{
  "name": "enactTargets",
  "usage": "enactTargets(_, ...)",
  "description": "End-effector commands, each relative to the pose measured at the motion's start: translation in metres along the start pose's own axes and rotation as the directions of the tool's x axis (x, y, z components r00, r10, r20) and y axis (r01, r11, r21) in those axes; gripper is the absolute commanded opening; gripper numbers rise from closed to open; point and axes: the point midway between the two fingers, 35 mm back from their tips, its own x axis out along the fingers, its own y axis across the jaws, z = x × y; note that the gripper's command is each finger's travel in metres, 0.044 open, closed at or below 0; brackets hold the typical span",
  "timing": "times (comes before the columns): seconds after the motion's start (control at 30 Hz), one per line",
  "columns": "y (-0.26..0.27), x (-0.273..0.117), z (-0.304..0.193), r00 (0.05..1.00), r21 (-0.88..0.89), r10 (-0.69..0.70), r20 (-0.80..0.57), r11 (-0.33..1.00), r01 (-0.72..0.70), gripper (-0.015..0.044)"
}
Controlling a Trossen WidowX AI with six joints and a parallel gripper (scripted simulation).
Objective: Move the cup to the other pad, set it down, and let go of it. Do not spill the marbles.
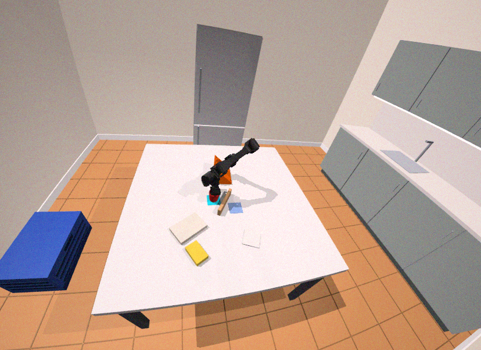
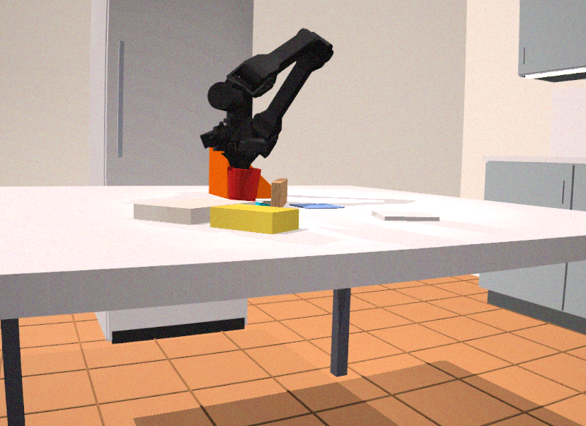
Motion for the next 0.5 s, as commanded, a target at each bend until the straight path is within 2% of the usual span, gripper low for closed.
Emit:
enactTargets(0.0, 0.0003, -0.0004, 0.0, 1.0, -0.001, 0.001, 0.001, 1.0, -0.001, 0.0)
enactTargets(0.03, 0.0003, -0.0004, 0.0, 1.0, -0.001, 0.001, 0.001, 1.0, -0.001, 0.0)
enactTargets(0.2, 0.0003, -0.0004, 0.0, 1.0, -0.001, 0.001, 0.001, 1.0, -0.001, 0.0128)
enactTargets(0.47, 0.0003, -0.0011, 0.0001, 1.0, -0.001, 0.001, 0.001, 1.0, -0.001, 0.0128)
